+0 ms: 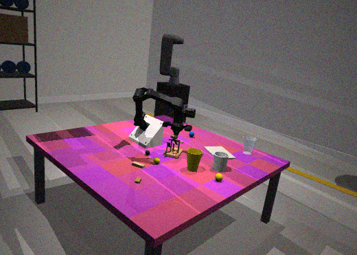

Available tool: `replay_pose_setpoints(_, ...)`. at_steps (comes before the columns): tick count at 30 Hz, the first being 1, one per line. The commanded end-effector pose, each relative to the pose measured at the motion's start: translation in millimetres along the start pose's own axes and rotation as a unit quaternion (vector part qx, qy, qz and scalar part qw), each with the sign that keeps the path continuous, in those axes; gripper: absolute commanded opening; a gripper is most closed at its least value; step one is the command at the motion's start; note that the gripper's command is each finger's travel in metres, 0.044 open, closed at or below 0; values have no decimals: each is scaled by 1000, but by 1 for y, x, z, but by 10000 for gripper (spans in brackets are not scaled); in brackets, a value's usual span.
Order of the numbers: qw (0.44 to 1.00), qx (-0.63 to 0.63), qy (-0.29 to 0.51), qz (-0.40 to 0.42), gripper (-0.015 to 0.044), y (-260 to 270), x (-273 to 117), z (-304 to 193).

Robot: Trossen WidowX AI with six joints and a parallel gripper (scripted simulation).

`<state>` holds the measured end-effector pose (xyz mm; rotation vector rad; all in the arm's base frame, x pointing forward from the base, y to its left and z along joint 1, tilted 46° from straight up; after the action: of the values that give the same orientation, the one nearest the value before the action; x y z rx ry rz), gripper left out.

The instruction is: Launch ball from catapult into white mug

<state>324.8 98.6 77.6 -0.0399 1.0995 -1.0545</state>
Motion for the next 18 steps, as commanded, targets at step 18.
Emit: replay_pose_setpoints(18, 1000, 0, -3, 1, 0, -5, 27, 17)
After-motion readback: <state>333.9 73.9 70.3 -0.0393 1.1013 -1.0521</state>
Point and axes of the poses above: the point midway between the two fingers, 35 mm back from their tips, its own x axis out along the fingers, its own y axis across the jaws, z = x × y, the point moved 6 cm from there along -x, back along the fingers, and after that the axes turned 15 degrees about -x, right-handed, at the moved point
